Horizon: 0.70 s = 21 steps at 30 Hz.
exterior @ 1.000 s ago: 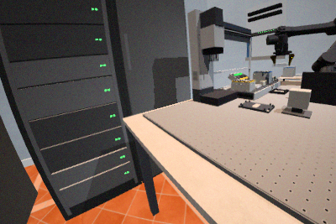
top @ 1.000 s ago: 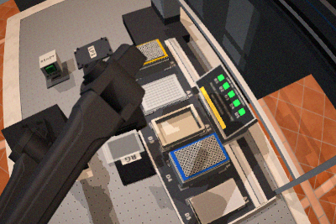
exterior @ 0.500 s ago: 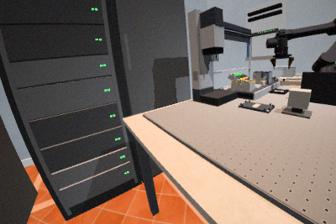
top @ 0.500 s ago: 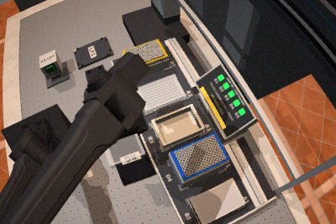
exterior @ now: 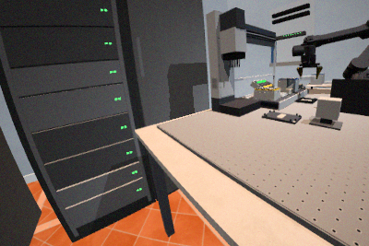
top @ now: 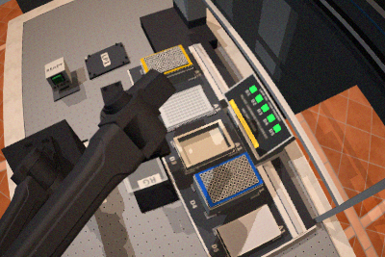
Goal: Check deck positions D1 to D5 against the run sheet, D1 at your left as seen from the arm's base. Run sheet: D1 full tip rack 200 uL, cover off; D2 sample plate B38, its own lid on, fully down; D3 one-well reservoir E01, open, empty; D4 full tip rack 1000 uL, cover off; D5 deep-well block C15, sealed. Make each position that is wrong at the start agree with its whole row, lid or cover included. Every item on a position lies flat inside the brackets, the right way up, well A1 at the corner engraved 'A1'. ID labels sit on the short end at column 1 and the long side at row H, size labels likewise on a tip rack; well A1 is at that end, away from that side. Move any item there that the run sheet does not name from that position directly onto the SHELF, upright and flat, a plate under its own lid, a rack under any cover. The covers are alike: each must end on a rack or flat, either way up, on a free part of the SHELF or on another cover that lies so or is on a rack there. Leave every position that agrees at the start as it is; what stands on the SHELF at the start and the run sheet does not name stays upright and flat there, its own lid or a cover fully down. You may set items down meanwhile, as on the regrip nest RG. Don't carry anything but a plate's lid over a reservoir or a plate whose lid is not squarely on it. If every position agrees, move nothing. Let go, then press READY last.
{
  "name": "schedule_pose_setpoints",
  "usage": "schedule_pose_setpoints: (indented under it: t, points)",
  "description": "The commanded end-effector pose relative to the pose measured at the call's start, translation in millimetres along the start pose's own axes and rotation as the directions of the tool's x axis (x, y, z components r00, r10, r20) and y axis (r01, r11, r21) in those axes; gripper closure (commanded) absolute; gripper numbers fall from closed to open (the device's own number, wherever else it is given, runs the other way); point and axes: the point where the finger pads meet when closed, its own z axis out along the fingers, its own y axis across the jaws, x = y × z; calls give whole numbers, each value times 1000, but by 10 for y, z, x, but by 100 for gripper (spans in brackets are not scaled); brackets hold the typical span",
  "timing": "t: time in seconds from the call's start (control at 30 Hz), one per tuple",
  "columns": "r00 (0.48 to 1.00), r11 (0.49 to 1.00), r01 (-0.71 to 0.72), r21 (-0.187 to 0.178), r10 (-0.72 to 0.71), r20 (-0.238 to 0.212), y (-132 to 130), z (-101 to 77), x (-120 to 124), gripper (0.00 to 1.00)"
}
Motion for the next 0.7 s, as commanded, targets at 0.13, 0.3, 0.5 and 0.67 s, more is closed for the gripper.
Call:
schedule_pose_setpoints:
  t: [0.13, 0.3, 0.5, 0.67]
  points:
    - [1000, 1000, -6, 18, 5, 12, -56, 97, 17, 100]
    - [1000, 999, -18, 28, 18, 18, -134, 97, 36, 100]
    - [1000, 1000, -1, 13, 0, 9, -55, 258, 7, 100]
    - [1000, 1000, 6, 7, -6, 7, -53, 354, -5, 100]
